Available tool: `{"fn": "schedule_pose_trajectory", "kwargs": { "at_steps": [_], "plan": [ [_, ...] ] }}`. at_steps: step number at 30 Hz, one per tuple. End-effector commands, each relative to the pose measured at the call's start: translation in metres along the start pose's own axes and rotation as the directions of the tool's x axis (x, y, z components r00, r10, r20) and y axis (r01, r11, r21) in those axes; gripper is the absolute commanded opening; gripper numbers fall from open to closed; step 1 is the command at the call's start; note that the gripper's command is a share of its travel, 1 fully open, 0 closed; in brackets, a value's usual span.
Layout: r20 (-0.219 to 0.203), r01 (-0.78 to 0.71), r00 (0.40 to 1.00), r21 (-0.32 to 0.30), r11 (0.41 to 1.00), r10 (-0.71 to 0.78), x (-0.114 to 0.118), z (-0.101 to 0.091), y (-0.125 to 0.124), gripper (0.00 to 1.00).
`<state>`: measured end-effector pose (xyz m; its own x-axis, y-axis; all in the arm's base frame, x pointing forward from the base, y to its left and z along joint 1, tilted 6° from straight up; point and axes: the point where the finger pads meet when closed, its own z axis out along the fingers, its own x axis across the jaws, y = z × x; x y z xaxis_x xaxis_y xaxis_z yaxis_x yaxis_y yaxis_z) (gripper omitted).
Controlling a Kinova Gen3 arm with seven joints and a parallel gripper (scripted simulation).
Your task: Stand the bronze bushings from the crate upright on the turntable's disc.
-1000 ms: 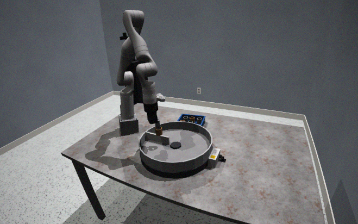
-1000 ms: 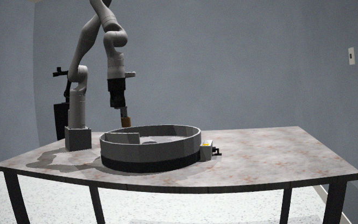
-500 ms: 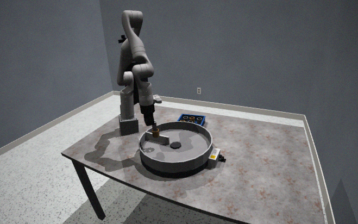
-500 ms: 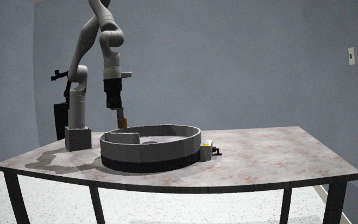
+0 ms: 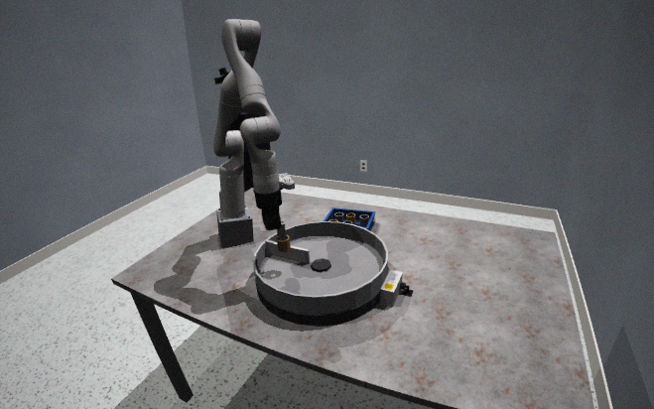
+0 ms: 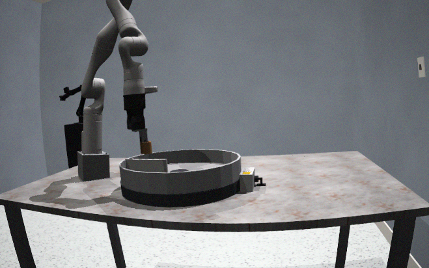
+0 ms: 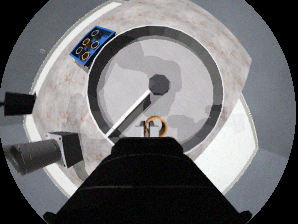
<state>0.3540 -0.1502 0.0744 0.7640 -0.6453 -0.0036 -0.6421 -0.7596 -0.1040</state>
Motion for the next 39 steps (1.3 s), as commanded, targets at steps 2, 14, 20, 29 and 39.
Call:
{"fn": "schedule_pose_trajectory", "kwargs": {
  "at_steps": [2,14,20,29,39],
  "plan": [
    [-0.002,0.0,1.0,0.0,1.0,0.0,0.001,-0.001,0.0,0.0],
    [-0.002,0.0,1.0,0.0,1.0,0.0,0.001,-0.001,0.0,0.0],
    [-0.002,0.0,1.0,0.0,1.0,0.0,0.001,-0.001,0.0,0.0],
    [-0.002,0.0,1.0,0.0,1.0,0.0,0.001,0.0,0.0,0.0],
    [-0.002,0.0,1.0,0.0,1.0,0.0,0.001,0.026,0.0,0.0]
  ]
}}
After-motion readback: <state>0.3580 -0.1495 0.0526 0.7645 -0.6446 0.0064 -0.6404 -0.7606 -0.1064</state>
